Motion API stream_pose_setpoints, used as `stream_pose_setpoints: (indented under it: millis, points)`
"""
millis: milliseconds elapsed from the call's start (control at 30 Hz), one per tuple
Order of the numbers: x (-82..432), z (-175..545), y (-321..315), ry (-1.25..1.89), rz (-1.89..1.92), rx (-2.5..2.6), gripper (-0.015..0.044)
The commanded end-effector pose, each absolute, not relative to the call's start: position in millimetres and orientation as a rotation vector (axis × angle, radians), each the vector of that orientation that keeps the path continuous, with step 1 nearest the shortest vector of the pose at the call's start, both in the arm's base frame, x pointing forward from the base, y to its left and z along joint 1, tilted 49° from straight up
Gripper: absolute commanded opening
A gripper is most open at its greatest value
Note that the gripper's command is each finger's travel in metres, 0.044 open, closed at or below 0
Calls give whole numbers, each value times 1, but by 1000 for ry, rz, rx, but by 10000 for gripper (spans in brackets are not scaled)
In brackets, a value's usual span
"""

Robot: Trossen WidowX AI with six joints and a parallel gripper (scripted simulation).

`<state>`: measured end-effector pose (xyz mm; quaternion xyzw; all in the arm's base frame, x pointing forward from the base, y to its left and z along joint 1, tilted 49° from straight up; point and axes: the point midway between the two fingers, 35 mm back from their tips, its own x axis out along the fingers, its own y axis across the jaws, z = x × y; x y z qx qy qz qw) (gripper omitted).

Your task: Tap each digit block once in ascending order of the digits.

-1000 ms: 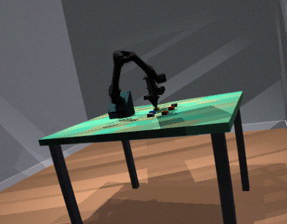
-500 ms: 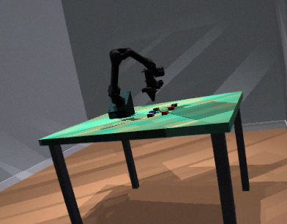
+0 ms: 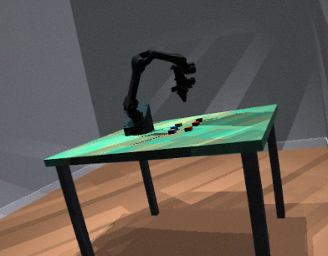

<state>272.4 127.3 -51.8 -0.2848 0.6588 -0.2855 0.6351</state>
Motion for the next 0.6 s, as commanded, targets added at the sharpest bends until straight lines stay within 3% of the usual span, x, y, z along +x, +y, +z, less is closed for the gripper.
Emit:
stream_pose_setpoints:
  millis: [0, 200, 400, 567]
  points:
    - [299, -66, 138, 1503, -650, -652, 20]
    - [318, -81, 142, 1502, -650, -651, 20]
    - [316, -132, 85, 1500, -653, -654, 20]
    - [316, -133, 83, 1500, -654, -654, 20]
